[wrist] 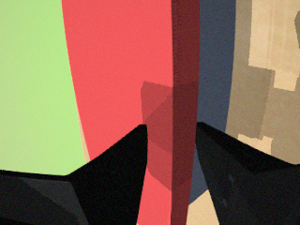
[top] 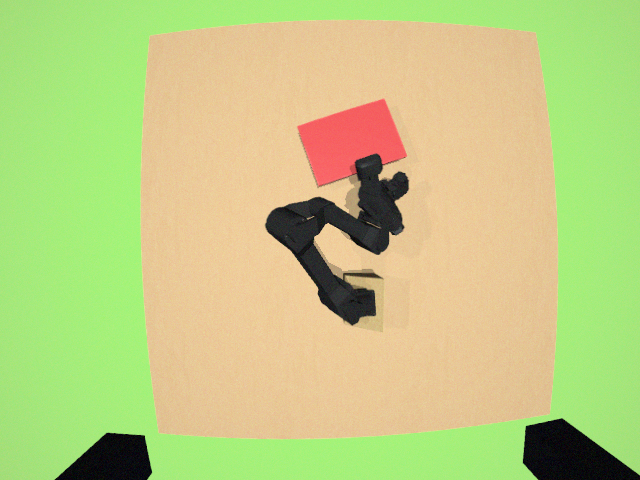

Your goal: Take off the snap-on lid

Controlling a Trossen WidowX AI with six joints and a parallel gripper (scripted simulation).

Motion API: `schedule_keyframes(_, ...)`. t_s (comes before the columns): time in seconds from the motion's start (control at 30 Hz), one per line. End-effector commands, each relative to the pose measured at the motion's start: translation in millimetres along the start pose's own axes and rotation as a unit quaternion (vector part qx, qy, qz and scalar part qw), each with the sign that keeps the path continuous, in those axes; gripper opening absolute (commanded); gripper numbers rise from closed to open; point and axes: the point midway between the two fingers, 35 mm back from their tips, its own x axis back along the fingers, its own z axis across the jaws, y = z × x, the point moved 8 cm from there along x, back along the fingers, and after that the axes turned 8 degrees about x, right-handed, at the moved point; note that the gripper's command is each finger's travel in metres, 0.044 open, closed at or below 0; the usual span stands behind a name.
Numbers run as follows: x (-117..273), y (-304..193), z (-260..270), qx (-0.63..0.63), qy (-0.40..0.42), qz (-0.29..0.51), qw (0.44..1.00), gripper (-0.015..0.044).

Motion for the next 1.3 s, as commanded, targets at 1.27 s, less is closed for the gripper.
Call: schedule_keyframes(1.27, 5.3, 0.6, 5.6, 0.0, 0.0, 0.0, 1.0, 0.0)
